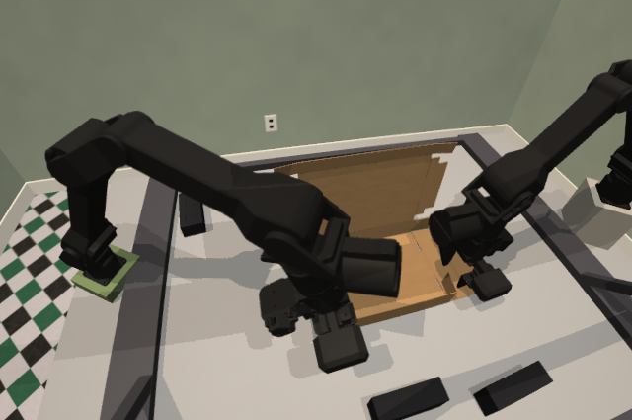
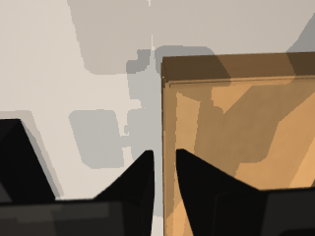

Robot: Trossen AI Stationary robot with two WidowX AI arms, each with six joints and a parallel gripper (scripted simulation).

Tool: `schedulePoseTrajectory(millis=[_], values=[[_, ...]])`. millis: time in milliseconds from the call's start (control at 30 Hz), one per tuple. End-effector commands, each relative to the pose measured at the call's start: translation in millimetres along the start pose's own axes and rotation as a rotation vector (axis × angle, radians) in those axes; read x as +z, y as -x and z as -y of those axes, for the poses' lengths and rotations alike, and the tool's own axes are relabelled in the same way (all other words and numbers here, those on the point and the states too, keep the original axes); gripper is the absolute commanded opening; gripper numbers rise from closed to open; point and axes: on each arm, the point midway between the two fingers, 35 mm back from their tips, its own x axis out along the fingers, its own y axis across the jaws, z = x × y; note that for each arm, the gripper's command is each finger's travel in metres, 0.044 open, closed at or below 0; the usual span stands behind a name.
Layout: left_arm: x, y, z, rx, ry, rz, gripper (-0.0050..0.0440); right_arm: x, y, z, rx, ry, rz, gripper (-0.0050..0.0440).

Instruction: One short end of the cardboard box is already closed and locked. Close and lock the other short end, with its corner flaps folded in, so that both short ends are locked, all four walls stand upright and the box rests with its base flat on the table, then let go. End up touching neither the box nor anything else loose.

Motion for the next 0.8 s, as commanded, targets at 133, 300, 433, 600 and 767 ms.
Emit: schedulePoseTrajectory(millis=[133, 300, 433, 600, 767], values=[[-7, 13, -1, 0.012, -0.002, -0.033, 0.0058, 10, -14, 0, -0.001, -0.004, 0.007, 0.0247], [-7, 13, -1, 0.012, -0.002, -0.033, 0.0058, 7, -8, 0, -0.001, -0.003, 0.0, 0.0247], [-7, 13, -1, 0.012, -0.002, -0.033, 0.0058, 5, -3, 0, 0.0, -0.003, -0.005, 0.0247], [-7, 13, -1, 0.012, -0.002, -0.033, 0.0058, 2, 3, 0, 0.0, -0.002, -0.012, 0.0247], [-7, 13, -1, 0.012, -0.002, -0.033, 0.0058, -1, 11, 0, 0.0, -0.001, -0.021, 0.0247]])
